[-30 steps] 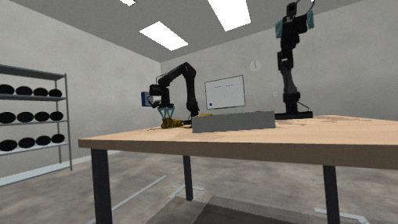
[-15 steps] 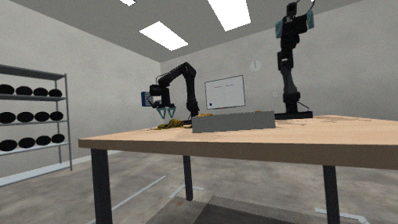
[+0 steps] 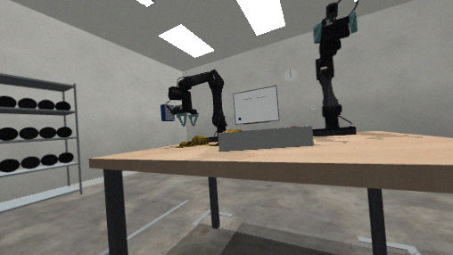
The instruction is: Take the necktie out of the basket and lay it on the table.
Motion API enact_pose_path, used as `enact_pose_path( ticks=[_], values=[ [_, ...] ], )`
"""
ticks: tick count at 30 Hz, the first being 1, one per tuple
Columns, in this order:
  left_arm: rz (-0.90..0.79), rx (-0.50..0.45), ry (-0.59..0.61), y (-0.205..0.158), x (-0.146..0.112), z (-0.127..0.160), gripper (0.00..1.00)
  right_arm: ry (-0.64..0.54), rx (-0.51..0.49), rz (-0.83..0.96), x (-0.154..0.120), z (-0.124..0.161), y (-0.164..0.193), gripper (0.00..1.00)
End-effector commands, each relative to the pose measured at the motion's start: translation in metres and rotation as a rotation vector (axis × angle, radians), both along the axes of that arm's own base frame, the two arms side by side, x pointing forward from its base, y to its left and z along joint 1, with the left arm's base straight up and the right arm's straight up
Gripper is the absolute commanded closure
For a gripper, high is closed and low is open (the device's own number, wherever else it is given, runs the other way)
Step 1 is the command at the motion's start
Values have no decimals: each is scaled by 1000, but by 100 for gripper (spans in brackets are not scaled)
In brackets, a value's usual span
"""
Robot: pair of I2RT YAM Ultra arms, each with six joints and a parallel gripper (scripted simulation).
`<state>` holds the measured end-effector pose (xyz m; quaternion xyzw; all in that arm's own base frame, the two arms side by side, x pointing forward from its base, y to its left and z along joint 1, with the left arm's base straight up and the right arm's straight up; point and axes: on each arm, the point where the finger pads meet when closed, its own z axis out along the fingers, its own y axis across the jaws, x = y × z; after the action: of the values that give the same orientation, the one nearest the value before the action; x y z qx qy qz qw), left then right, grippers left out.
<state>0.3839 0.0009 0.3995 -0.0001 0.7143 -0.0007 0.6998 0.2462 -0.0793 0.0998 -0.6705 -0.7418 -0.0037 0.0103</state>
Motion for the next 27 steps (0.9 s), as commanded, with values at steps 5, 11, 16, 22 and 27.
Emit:
enact_pose_path(
  ticks=[5,11,16,22,27],
  values=[
    [0,0,0,0,0,0,0,-10,-19,3,-4,39,-4,0],
    [0,0,0,0,0,0,0,-10,-19,7,-4,46,-3,1],
    [0,0,0,0,0,0,0,-12,-18,129,-2,45,6,6],
    [0,0,0,0,0,0,0,-13,-17,329,1,42,21,9],
    [0,0,0,0,0,0,0,-16,-15,673,5,37,48,14]
  ],
)
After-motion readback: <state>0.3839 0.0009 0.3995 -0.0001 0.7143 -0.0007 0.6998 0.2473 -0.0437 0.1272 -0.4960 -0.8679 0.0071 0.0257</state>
